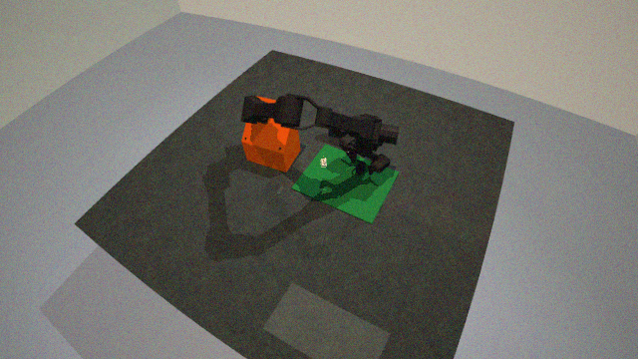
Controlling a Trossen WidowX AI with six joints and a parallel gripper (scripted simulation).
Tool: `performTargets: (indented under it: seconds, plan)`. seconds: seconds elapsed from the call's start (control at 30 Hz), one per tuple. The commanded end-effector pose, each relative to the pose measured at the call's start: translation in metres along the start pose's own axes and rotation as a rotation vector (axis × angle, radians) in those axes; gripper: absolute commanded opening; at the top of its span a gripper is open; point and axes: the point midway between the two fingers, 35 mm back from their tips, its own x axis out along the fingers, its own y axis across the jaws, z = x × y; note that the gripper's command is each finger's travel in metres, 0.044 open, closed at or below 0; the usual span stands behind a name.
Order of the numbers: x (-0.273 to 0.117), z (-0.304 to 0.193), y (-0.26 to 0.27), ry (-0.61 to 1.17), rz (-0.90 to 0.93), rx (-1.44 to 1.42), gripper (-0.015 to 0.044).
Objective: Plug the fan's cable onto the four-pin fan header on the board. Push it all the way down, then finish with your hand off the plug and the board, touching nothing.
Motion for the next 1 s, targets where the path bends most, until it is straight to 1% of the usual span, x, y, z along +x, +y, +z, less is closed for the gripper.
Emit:
performTargets:
  seconds: [0.0, 0.37, 0.5, 0.6, 0.67, 0.83, 0.97]
  plan:
    - [0.000, 0.000, 0.000, 0.000, 0.000, 0.001, 0.0282]
    - [0.000, 0.000, 0.000, 0.000, 0.000, 0.001, 0.0000]
    - [-0.003, 0.000, 0.000, 0.000, 0.000, 0.001, 0.0000]
    - [-0.039, 0.001, -0.001, 0.001, 0.002, -0.004, 0.0000]
    - [-0.051, 0.001, 0.000, 0.002, 0.002, -0.006, 0.0000]
    - [-0.049, 0.002, 0.000, 0.002, 0.002, 0.000, 0.0000]
    - [-0.050, -0.002, 0.006, 0.003, 0.002, 0.116, 0.0000]
